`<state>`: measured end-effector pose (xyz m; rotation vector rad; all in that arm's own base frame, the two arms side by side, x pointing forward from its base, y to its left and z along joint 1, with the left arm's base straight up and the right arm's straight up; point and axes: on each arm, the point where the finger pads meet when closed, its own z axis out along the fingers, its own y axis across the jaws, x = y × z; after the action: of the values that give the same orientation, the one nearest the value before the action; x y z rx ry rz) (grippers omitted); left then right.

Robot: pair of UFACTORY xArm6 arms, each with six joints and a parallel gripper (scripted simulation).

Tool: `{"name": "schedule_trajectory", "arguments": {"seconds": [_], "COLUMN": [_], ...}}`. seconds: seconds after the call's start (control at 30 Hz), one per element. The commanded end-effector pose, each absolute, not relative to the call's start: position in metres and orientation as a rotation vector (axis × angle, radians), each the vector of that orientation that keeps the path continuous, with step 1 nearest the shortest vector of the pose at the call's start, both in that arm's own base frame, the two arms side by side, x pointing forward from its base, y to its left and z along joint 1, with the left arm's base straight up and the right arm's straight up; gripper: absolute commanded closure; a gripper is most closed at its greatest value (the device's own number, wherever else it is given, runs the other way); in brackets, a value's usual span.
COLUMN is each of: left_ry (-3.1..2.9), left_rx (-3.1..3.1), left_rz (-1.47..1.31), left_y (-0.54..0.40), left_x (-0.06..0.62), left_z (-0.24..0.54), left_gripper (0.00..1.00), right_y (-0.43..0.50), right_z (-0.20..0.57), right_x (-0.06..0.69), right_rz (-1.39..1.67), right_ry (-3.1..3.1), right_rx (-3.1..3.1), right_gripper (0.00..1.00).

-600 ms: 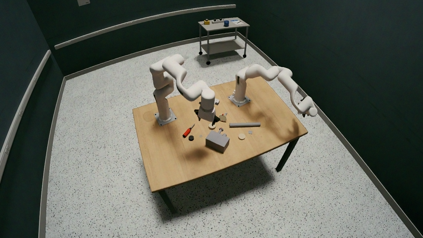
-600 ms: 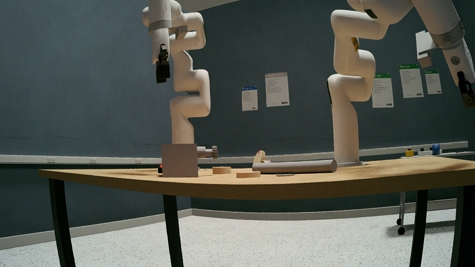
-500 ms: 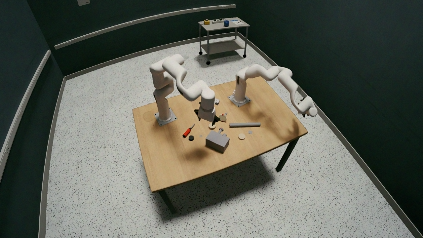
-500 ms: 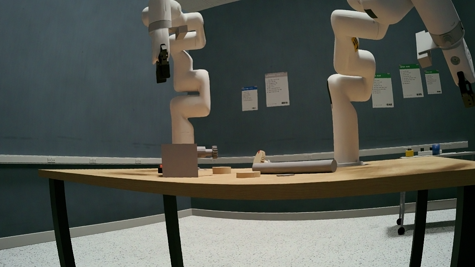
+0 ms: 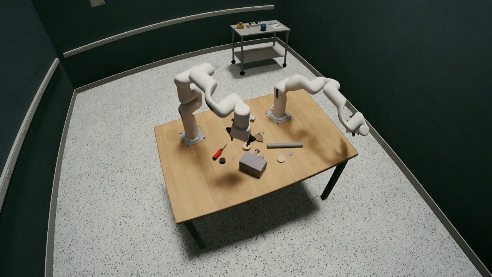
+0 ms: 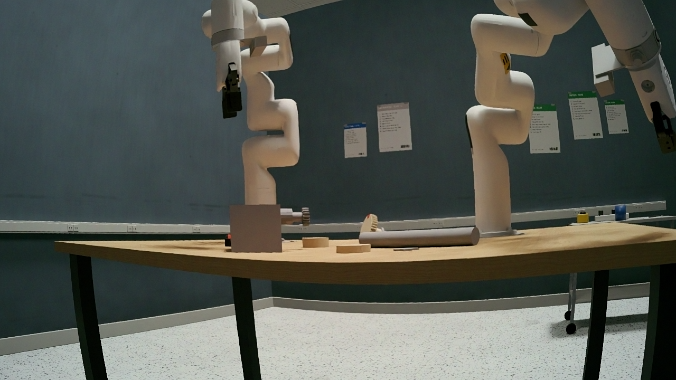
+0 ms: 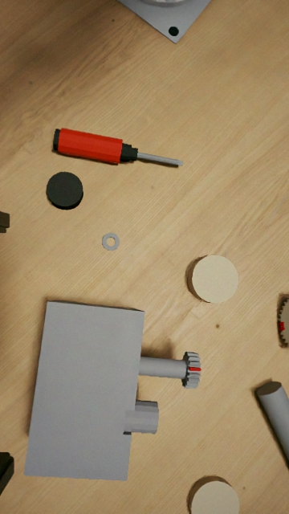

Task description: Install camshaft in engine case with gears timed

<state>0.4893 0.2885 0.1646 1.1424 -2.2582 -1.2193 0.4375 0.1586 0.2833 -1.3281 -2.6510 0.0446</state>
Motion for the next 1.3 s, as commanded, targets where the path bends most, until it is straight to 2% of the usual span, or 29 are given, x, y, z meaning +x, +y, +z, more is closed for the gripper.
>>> {"name": "schedule_trajectory", "arguments": {"seconds": [0.0, 0.63, 1.27], "left_ry": [-2.261, -2.261, -2.261], "left_rx": [1.147, 1.147, 1.147], "left_rz": [-1.220, -1.220, -1.220], "left_y": [0.289, 0.289, 0.289], "left_x": [0.490, 0.490, 0.490], "left_z": [0.167, 0.167, 0.167], "left_gripper": [0.00, 0.00, 0.00], "right_y": [0.159, 0.131, 0.008], "right_z": [0.285, 0.284, 0.281], "right_x": [0.438, 0.446, 0.456], "right_rz": [0.040, 0.038, 0.033], "right_ry": [-2.654, -2.575, -2.130], "right_rx": [-1.330, -1.488, -2.107], "right_gripper": [0.00, 0.00, 0.00]}}
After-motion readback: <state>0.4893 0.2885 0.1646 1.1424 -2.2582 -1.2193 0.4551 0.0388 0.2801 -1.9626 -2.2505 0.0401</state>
